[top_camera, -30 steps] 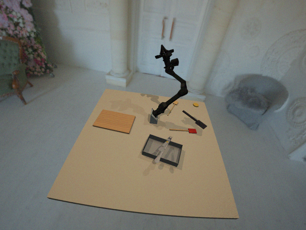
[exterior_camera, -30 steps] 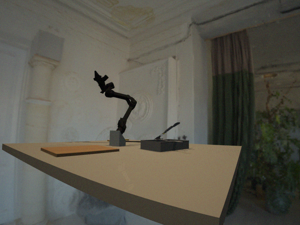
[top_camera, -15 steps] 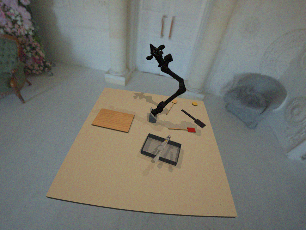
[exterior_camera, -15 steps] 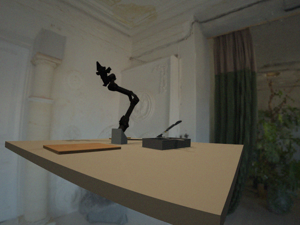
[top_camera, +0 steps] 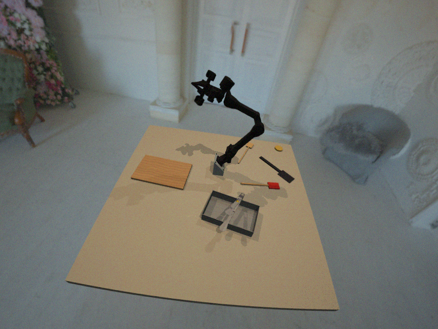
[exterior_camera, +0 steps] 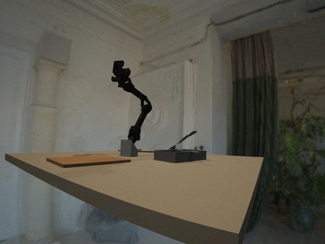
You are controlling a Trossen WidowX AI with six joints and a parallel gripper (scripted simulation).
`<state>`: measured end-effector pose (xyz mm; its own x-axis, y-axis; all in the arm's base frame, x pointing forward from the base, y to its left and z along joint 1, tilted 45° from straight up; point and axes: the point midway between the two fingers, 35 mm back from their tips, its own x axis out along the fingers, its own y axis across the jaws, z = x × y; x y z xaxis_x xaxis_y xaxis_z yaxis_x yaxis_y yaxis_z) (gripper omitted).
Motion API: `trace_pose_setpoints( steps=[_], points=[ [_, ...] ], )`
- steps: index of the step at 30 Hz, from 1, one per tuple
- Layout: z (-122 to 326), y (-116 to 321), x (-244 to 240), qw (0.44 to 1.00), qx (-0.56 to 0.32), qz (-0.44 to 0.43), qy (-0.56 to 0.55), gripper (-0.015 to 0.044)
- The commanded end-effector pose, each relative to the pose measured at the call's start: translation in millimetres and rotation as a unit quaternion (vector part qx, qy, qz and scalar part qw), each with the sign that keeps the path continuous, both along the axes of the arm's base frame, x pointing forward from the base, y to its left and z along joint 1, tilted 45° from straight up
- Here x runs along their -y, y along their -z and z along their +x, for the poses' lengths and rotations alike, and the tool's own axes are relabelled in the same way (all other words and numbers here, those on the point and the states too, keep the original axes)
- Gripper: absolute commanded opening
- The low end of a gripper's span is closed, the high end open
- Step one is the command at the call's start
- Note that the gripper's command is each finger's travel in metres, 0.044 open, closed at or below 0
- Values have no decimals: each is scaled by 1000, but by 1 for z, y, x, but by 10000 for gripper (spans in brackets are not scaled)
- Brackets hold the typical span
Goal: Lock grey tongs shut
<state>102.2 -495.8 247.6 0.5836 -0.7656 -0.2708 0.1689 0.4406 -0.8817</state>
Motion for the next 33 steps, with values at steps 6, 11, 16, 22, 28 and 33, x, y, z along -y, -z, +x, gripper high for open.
trace_pose_setpoints(
  steps=[6, 11, 16, 22, 28, 33],
  points=[
    [131, 55, -66, 967, -122, 33, -220, -150],
    [182, 79, -115, 931, -162, 47, -323, -150],
    [226, 103, -177, 869, -211, 43, -445, -150],
    [262, 124, -265, 758, -255, 19, -600, -150],
    [276, 138, -362, 612, -271, -12, -742, -150],
    [269, 142, -443, 468, -258, -41, -844, -150]
  ],
)
